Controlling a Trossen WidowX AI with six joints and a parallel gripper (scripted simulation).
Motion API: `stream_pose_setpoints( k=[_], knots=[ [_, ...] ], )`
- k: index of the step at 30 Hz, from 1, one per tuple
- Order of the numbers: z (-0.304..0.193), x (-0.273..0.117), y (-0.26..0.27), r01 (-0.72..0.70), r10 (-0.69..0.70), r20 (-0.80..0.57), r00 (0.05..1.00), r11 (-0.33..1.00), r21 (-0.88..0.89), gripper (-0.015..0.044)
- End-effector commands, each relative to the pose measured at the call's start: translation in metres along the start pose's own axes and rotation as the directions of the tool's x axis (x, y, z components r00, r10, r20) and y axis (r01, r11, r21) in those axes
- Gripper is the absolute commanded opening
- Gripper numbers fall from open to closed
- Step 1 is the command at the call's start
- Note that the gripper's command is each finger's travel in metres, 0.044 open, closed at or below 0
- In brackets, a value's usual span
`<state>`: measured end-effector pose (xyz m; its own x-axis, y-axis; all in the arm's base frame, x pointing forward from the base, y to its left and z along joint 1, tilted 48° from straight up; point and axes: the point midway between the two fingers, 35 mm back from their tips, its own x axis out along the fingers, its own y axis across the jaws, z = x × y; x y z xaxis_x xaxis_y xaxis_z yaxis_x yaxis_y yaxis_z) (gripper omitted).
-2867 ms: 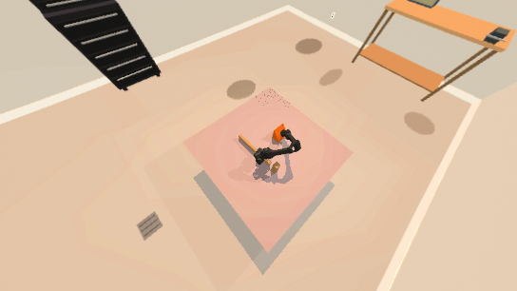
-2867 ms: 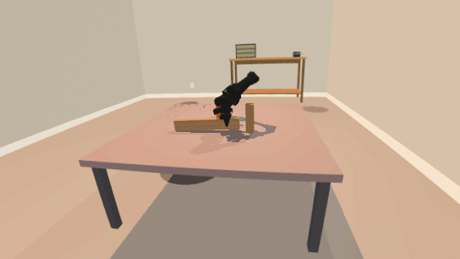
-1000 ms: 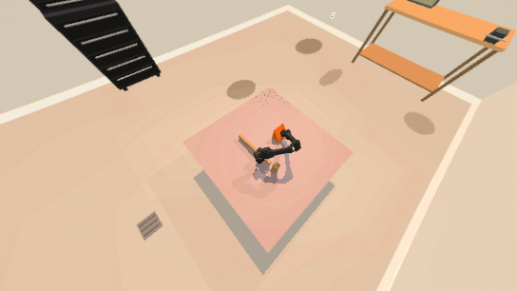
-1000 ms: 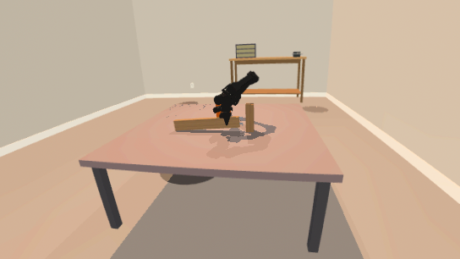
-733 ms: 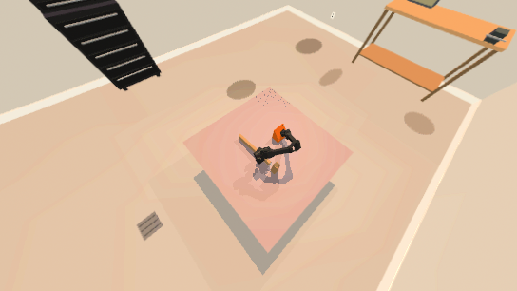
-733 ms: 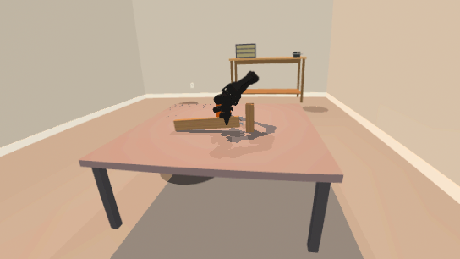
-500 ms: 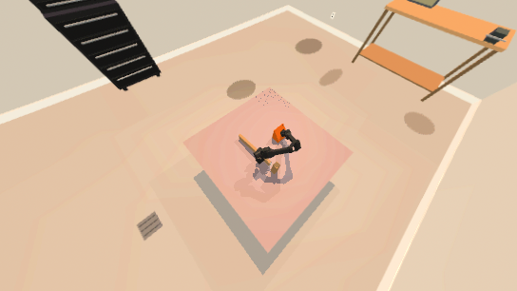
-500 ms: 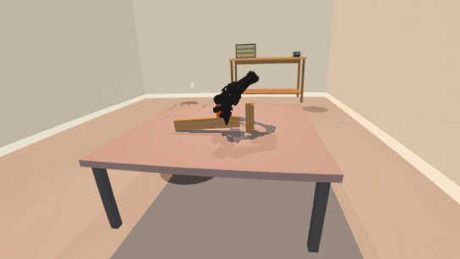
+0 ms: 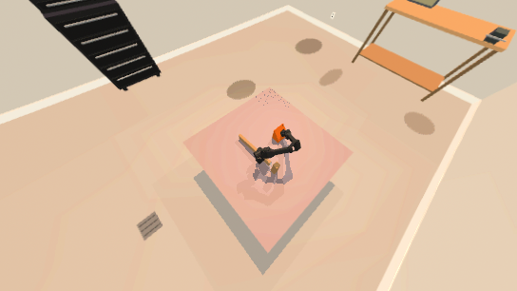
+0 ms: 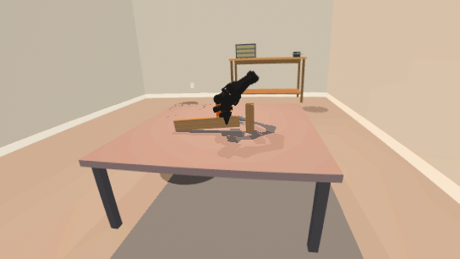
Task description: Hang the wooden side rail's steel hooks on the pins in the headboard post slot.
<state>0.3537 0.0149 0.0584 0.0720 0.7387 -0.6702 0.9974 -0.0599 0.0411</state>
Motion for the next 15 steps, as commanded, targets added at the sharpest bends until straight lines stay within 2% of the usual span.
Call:
stream_pose_setpoints(
  k=[1, 15],
  knots=[
    [0.0021, -0.0047, 0.0014, -0.01, 0.01, 0.008, 1.0, 1.0, 0.002, 0.0],
    [0.0006, -0.0032, 0.003, -0.01, 0.01, 0.008, 1.0, 1.0, 0.002, 0.0]
  ],
)
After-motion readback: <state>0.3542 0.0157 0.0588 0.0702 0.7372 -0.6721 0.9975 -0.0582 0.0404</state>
